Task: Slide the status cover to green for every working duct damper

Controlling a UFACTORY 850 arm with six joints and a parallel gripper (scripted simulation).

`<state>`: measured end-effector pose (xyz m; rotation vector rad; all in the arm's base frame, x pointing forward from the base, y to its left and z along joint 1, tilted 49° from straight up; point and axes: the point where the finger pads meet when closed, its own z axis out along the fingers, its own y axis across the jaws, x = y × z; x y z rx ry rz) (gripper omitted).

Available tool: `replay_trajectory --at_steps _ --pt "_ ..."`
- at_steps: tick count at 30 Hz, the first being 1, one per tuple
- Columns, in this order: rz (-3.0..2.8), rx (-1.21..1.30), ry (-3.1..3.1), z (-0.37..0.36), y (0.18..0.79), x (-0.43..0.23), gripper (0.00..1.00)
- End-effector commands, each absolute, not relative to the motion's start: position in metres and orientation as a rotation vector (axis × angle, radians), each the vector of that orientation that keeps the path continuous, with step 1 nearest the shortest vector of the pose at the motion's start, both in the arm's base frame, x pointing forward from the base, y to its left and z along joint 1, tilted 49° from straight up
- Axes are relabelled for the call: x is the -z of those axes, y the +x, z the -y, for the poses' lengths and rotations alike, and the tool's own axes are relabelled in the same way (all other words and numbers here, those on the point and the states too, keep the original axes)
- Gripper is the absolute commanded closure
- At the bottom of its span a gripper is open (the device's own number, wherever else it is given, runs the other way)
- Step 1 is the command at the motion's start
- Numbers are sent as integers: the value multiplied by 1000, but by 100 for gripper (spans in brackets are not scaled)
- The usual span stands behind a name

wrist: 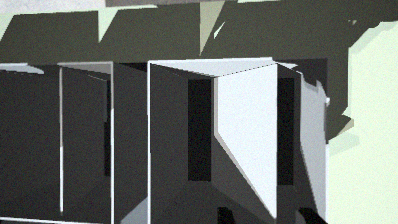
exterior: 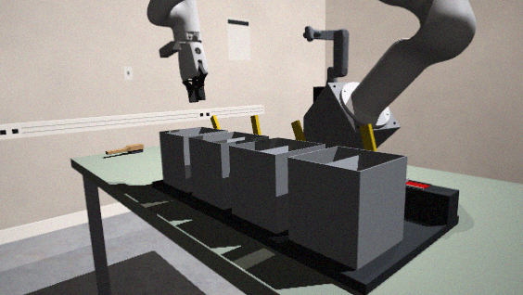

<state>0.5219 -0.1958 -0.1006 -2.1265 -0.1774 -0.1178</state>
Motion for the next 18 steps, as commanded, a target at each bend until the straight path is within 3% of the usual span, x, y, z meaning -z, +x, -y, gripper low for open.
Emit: replay_trajectory --at_steps 1,18 --pt "160 157 -2283 189 548 72 61" --pt "159 158 -2291 188 549 70 61"
